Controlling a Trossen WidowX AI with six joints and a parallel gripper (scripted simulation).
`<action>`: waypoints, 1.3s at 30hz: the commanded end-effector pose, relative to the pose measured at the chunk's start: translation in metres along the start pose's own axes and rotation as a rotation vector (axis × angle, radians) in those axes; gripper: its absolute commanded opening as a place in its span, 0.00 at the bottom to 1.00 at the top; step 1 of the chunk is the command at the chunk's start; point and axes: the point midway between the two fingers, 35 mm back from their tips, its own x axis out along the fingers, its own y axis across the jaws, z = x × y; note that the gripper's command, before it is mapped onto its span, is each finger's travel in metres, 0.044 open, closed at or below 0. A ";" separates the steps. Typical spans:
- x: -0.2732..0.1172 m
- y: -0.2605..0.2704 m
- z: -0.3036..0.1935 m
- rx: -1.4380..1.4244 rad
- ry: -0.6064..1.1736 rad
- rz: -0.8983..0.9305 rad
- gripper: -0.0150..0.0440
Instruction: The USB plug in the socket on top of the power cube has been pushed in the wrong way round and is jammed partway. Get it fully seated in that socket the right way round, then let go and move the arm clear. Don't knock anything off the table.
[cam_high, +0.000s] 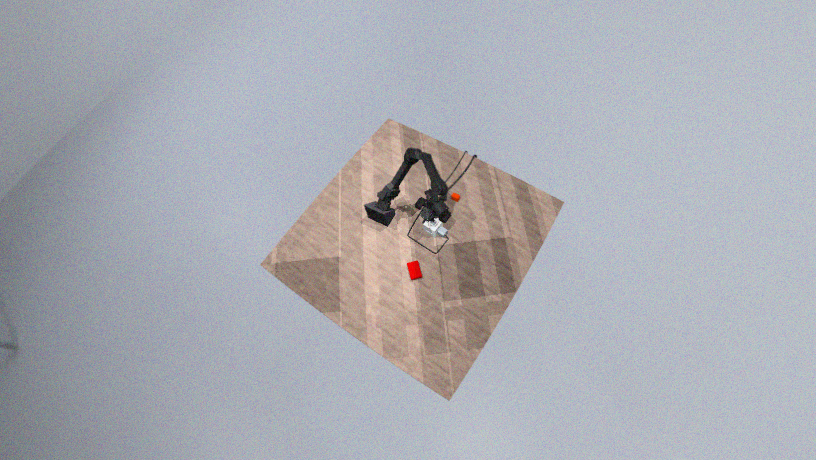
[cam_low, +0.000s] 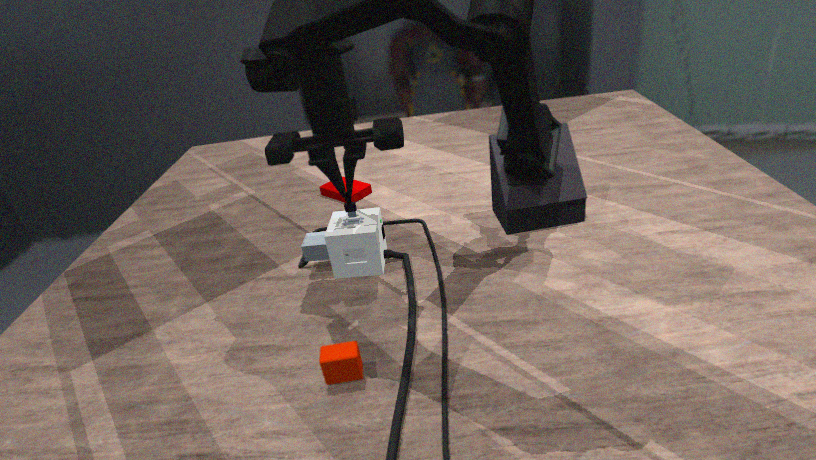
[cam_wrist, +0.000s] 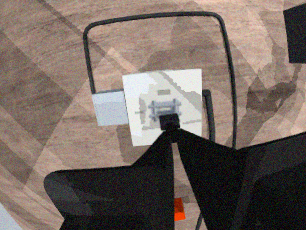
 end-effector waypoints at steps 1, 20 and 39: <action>-0.005 0.002 0.001 -0.008 -0.004 0.004 0.25; -0.016 0.002 0.001 -0.008 -0.005 0.004 0.25; -0.013 0.000 0.000 -0.406 -0.001 0.001 0.25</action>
